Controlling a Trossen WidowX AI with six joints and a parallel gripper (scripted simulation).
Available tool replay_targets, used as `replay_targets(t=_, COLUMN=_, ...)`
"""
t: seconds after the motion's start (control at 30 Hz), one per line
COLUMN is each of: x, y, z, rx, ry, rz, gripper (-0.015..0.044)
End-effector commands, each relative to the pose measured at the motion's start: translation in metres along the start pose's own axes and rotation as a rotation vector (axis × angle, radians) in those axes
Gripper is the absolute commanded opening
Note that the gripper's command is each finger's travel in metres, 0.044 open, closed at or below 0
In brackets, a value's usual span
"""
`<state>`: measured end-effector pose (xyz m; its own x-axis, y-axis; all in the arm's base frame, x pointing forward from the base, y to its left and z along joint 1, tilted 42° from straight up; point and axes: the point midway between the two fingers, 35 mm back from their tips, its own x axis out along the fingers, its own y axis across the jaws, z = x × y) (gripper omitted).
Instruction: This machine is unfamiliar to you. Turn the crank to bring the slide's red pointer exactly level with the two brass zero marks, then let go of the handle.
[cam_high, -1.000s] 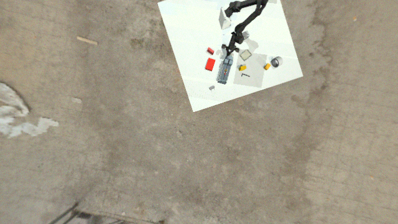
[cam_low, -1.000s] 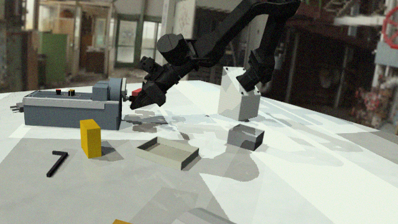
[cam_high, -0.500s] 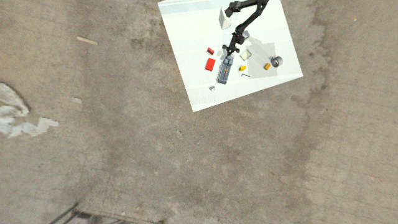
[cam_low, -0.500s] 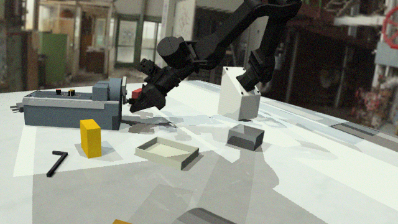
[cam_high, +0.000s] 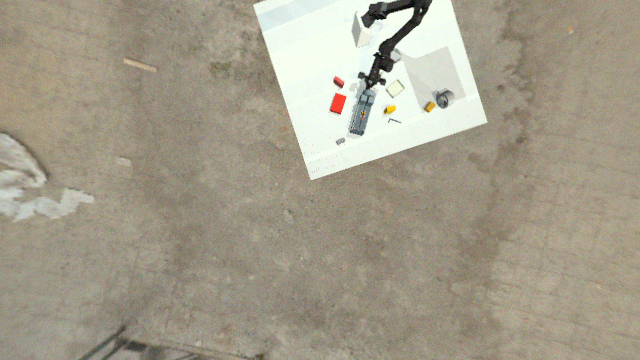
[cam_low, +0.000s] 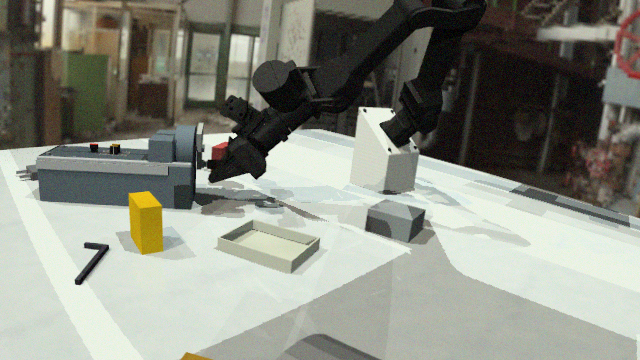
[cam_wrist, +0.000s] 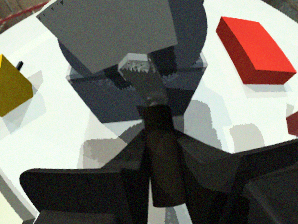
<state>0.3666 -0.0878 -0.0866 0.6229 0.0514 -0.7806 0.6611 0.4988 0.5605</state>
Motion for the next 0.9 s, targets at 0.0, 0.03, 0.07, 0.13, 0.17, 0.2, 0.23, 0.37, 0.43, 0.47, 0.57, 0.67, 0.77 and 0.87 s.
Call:
replay_targets(t=0.0, x=0.002, y=0.009, z=-0.0021, rx=-0.01, ry=0.009, rz=0.017, gripper=0.0)
replay_targets(t=0.03, x=0.002, y=0.0092, z=-0.002, rx=-0.01, ry=0.009, rz=0.017, gripper=0.0)
replay_targets(t=0.07, x=0.002, y=0.0094, z=-0.002, rx=-0.01, ry=0.009, rz=0.017, gripper=0.0)
replay_targets(t=0.13, x=0.002, y=0.0098, z=-0.002, rx=-0.01, ry=0.009, rz=0.017, gripper=0.0)
replay_targets(t=0.17, x=0.002, y=0.01, z=-0.0019, rx=-0.01, ry=0.009, rz=0.017, gripper=0.0)
replay_targets(t=0.2, x=0.0019, y=0.0101, z=-0.0019, rx=-0.01, ry=0.009, rz=0.017, gripper=0.0)
replay_targets(t=0.23, x=0.0019, y=0.0103, z=-0.0019, rx=-0.01, ry=0.009, rz=0.017, gripper=0.0)
replay_targets(t=0.37, x=0.0019, y=0.0109, z=-0.0018, rx=-0.01, ry=0.009, rz=0.017, gripper=0.0)
replay_targets(t=0.43, x=0.0018, y=0.0112, z=-0.0017, rx=-0.01, ry=0.009, rz=0.017, gripper=0.0)
replay_targets(t=0.47, x=0.0018, y=0.0113, z=-0.0017, rx=-0.01, ry=0.009, rz=0.017, gripper=0.0)
replay_targets(t=0.57, x=0.0018, y=0.0117, z=-0.0017, rx=-0.01, ry=0.009, rz=0.017, gripper=0.0)
replay_targets(t=0.67, x=0.0017, y=0.0121, z=-0.0016, rx=-0.01, ry=0.009, rz=0.017, gripper=0.0)
replay_targets(t=0.77, x=0.0017, y=0.0125, z=-0.0016, rx=-0.01, ry=0.009, rz=0.017, gripper=0.0)
replay_targets(t=0.87, x=0.0016, y=0.0129, z=-0.0015, rx=-0.01, ry=0.009, rz=0.017, gripper=0.0)
